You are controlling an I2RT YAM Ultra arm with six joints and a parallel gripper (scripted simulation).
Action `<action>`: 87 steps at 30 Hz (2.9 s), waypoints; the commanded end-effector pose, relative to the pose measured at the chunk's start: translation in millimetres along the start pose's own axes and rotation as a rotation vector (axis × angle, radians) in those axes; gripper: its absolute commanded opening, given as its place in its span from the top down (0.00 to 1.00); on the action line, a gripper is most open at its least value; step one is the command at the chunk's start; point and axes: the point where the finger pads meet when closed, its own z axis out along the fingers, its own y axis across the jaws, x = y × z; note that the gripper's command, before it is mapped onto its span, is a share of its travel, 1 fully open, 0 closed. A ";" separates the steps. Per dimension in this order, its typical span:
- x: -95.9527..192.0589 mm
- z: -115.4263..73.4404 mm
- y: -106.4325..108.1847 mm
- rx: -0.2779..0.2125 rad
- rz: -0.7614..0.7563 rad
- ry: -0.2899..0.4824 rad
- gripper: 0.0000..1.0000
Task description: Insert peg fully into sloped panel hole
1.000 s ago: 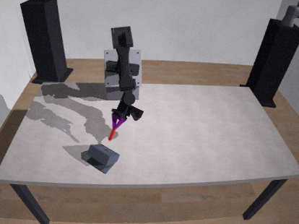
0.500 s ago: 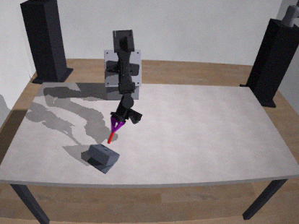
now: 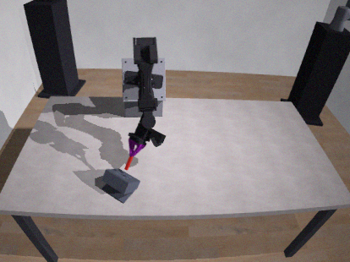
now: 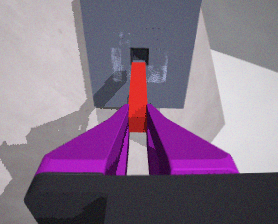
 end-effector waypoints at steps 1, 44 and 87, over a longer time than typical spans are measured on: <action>-5.5 5.9 -12.0 0.030 0.014 -0.013 1.00; -5.1 46.6 -13.7 0.030 0.013 -0.013 1.00; -2.4 53.7 -5.5 0.009 0.007 -0.005 0.00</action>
